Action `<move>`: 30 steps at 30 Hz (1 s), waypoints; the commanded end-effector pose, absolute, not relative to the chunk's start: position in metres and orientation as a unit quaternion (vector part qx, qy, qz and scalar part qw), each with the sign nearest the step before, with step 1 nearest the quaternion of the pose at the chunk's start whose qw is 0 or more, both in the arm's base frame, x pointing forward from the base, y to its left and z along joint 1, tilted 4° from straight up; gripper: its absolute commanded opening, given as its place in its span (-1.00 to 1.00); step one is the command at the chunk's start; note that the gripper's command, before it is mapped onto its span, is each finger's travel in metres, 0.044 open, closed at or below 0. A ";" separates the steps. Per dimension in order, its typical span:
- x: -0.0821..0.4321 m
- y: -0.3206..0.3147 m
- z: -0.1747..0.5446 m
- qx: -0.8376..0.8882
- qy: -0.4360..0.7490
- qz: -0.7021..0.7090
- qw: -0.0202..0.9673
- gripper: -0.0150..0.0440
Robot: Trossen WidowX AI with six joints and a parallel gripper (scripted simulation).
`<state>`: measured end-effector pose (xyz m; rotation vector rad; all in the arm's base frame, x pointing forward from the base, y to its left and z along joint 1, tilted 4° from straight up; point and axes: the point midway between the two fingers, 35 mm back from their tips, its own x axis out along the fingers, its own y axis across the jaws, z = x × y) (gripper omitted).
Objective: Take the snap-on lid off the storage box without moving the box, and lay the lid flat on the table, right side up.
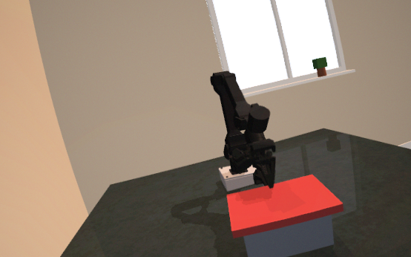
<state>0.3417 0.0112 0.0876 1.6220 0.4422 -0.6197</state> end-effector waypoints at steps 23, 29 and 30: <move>0.341 0.011 0.094 0.707 0.192 -0.269 0.625 -0.49; 0.341 0.011 0.096 0.707 0.192 -0.269 0.625 -0.49; 0.341 0.011 0.096 0.707 0.192 -0.269 0.625 -0.49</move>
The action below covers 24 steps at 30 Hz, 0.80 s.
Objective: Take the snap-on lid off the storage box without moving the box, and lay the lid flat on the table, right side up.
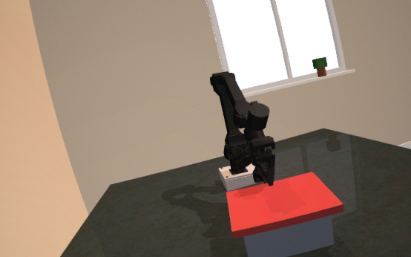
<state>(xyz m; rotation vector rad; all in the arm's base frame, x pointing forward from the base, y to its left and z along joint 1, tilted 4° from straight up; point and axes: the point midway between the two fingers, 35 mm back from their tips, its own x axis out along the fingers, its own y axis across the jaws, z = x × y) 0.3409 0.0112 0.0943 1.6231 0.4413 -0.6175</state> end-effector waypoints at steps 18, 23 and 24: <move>0.341 0.011 0.099 0.707 0.192 -0.269 0.625 -0.49; 0.341 0.011 0.100 0.707 0.192 -0.269 0.625 -0.49; 0.341 0.011 0.101 0.707 0.192 -0.269 0.625 -0.49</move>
